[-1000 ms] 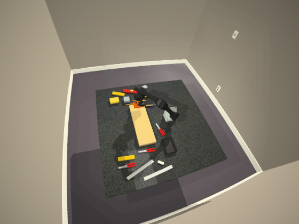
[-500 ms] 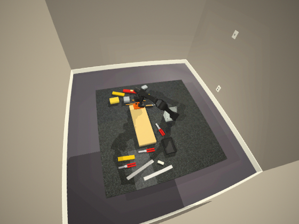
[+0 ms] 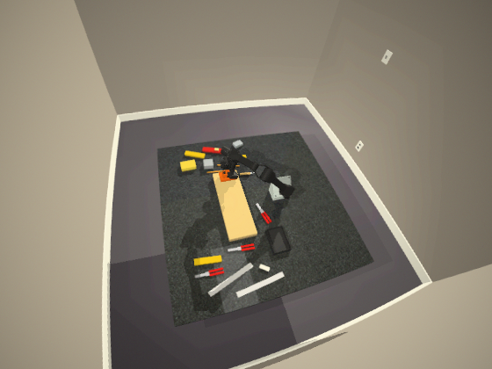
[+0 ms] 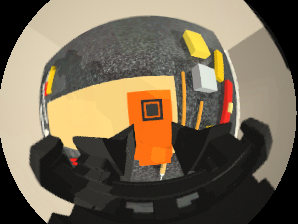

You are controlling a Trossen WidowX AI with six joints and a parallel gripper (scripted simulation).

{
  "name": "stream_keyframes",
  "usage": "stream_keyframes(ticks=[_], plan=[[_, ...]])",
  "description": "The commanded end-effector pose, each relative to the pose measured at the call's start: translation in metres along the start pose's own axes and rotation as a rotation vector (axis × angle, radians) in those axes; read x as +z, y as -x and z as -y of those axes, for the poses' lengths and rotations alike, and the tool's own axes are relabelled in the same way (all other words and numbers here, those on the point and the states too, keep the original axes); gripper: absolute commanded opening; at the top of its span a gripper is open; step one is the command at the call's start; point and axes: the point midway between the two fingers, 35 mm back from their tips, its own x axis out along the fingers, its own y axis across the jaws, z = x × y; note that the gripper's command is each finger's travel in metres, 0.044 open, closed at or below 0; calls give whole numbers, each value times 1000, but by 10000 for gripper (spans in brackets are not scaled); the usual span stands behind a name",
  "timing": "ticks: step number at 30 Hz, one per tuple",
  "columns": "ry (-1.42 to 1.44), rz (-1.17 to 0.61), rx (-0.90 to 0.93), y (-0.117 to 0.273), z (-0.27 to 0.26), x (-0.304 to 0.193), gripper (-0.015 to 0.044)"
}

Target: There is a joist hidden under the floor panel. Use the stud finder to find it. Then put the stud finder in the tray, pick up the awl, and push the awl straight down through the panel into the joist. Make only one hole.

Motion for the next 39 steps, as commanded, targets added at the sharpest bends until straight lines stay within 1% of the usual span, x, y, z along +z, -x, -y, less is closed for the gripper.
stream_keyframes(ticks=[1, 9, 39], plan=[[-4, 6, 4, -5, 0, -1, 0], [-4, 6, 4, -12, -1, -3, 0], [-6, 6, 7, -12, -42, -3, 0]])
